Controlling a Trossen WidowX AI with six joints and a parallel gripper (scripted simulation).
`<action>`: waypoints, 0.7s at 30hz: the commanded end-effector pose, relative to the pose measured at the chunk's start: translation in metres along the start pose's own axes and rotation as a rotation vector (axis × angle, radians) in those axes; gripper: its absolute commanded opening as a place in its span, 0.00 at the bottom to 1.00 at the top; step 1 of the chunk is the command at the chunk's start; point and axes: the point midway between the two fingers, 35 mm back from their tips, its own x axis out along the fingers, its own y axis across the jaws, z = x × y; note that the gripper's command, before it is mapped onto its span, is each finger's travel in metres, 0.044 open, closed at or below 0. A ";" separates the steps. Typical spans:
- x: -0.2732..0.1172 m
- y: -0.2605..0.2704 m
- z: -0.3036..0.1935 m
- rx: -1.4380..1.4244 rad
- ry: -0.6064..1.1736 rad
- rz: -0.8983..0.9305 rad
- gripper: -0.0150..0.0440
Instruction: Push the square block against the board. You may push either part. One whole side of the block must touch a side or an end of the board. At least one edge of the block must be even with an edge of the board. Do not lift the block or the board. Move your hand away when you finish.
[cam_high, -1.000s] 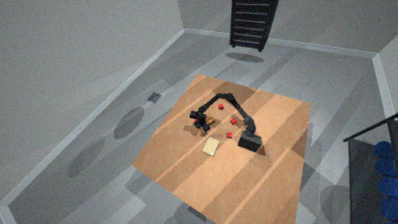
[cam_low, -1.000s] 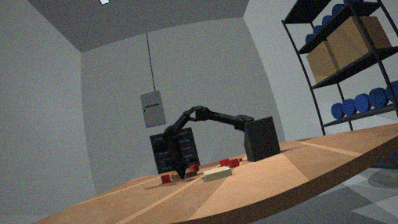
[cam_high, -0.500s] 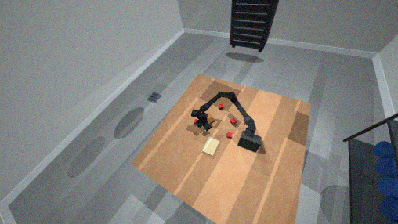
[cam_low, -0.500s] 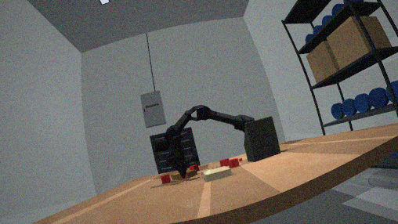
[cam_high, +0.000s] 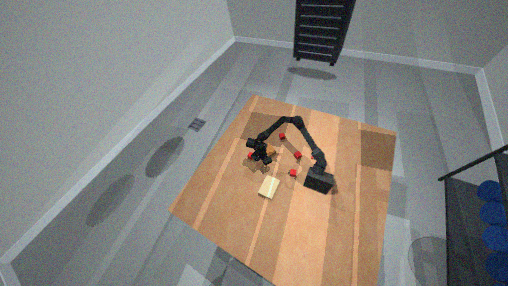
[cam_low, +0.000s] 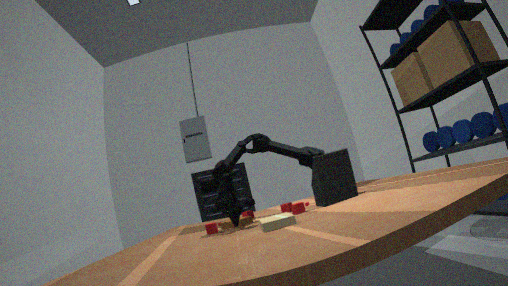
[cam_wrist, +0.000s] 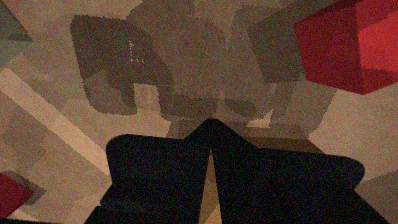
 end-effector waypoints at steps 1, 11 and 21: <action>0.000 -0.001 -0.008 0.000 0.005 0.000 0.25; 0.000 -0.003 -0.020 -0.001 0.005 0.000 0.25; 0.000 -0.005 -0.031 -0.001 0.005 0.000 0.25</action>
